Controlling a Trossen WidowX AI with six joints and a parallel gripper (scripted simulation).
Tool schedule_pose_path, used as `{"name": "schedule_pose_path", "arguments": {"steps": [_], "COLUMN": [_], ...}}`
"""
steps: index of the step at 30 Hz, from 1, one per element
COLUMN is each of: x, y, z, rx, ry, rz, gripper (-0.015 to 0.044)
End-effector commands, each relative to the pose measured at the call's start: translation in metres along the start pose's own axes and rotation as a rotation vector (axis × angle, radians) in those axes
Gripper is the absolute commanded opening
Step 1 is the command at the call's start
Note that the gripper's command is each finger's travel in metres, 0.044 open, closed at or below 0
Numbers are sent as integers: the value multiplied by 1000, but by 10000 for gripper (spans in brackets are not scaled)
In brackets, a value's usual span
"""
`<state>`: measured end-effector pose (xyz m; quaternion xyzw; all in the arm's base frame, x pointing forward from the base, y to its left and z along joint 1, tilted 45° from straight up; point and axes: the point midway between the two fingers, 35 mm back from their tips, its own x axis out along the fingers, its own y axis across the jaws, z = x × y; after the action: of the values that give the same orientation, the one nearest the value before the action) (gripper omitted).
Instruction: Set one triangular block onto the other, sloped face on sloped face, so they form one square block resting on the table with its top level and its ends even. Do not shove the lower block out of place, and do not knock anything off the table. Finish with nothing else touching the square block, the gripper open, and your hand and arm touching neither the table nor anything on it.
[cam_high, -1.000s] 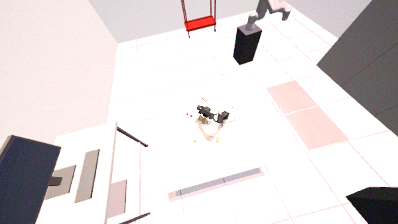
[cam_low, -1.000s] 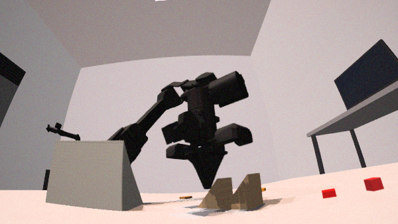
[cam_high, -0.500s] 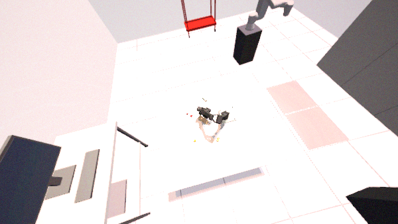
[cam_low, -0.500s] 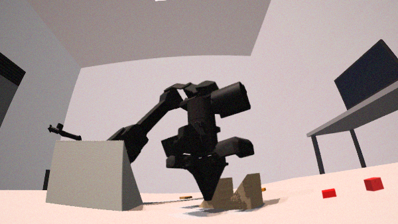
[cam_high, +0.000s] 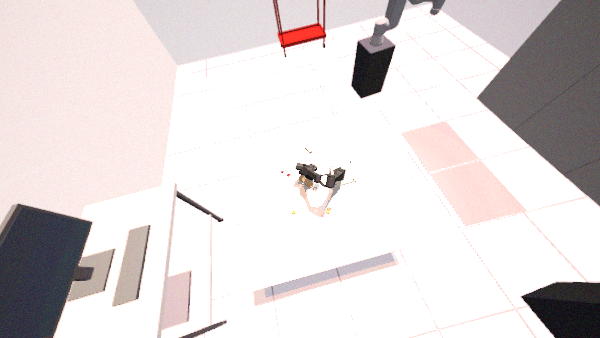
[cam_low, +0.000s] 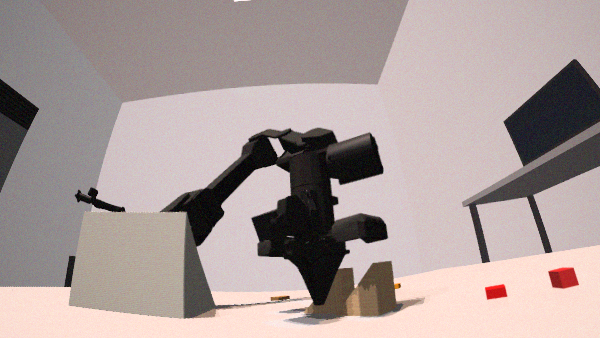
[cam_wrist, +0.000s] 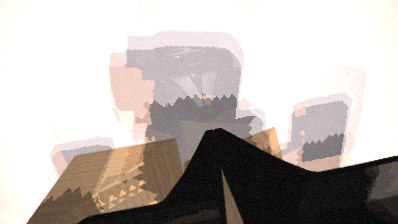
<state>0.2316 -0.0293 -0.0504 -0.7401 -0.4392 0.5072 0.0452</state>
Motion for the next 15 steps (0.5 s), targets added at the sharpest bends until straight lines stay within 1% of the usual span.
{"name": "schedule_pose_path", "arguments": {"steps": [1, 15], "x": [-2, -2], "y": [2, 2], "z": [-9, -29], "rx": [-4, -4], "ry": [6, 7], "rz": [7, 7], "gripper": [0, 0]}}
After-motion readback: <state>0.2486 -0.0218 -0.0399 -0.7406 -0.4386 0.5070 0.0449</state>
